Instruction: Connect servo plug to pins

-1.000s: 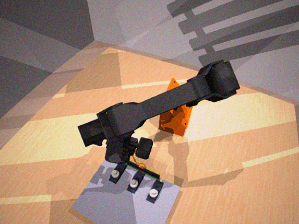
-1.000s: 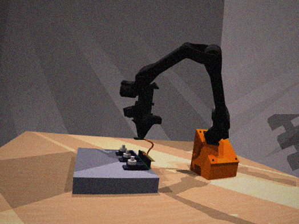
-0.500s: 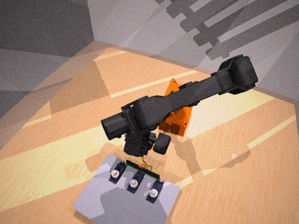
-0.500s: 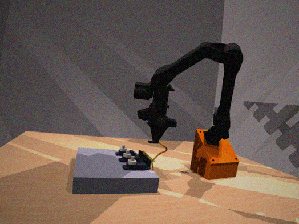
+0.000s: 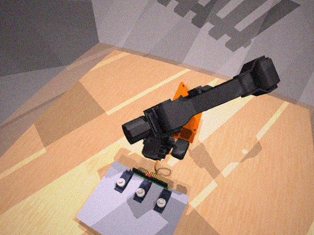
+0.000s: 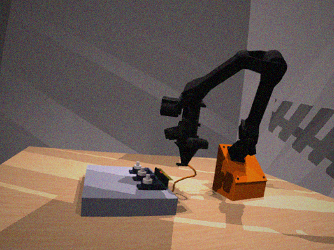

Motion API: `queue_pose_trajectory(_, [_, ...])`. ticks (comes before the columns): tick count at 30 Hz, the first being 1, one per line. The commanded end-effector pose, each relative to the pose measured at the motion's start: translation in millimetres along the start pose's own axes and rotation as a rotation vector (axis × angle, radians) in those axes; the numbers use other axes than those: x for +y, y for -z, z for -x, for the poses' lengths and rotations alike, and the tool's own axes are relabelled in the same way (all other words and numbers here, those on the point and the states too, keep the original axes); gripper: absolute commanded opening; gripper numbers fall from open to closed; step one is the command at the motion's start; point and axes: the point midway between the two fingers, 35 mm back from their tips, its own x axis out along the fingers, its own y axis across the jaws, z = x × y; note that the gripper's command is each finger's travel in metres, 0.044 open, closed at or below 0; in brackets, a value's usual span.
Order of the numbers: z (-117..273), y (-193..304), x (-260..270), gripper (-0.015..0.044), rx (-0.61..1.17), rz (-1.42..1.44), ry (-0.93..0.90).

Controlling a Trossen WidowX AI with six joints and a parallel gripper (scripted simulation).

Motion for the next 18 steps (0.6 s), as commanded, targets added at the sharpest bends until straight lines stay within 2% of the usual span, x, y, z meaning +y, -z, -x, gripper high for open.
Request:
queue_pose_trajectory(1, [-17, 2, 2, 0.0, 0.005, -0.006, -0.007])
queue_pose_trajectory(5, [-32, 3, 3, 0.0, 0.005, -0.006, -0.009])
queue_pose_trajectory(18, [-31, -29, 3, 0.0, 0.004, -0.005, -0.009])
